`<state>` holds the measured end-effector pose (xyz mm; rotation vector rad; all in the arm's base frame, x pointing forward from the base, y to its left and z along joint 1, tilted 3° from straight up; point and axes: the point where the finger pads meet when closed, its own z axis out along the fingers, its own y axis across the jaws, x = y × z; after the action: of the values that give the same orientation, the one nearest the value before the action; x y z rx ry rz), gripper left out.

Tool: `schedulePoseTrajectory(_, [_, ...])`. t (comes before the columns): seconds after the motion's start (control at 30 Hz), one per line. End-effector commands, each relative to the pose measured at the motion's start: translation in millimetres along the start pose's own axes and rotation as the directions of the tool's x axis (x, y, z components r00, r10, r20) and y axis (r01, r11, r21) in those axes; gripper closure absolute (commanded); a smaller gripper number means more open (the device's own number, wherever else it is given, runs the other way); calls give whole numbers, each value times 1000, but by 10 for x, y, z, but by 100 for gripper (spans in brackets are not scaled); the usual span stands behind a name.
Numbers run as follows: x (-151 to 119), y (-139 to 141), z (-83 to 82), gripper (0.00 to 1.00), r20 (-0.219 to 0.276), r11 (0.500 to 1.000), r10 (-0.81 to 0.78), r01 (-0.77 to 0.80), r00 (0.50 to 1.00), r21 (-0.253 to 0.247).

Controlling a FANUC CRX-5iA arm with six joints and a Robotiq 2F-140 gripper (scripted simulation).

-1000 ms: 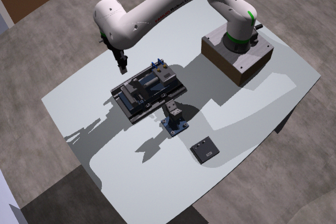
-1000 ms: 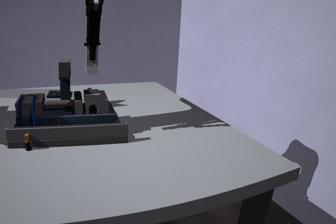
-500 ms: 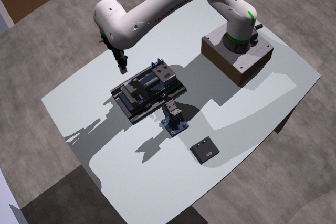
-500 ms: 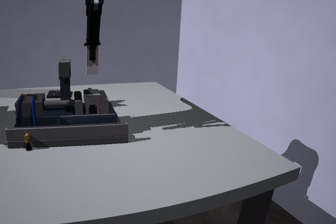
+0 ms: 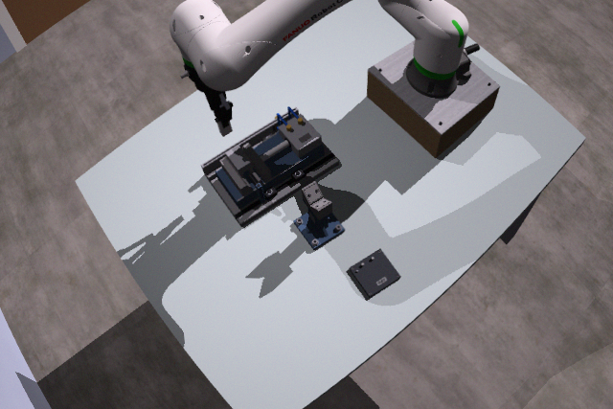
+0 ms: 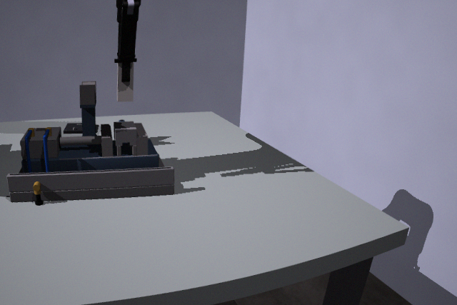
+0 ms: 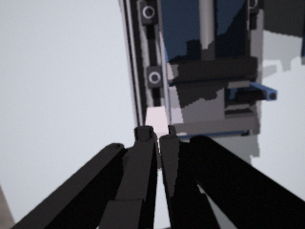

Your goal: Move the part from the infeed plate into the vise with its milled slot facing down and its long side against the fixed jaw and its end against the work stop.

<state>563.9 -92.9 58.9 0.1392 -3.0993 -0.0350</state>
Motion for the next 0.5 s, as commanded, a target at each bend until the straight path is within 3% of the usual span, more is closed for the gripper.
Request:
schedulePoseTrajectory(0.0, [-2,-1,9,100,0,1000,0,0,1000,0])
schedulePoseTrajectory(0.47, [-7,-2,125,100,1,1000,0,0,1000,0])
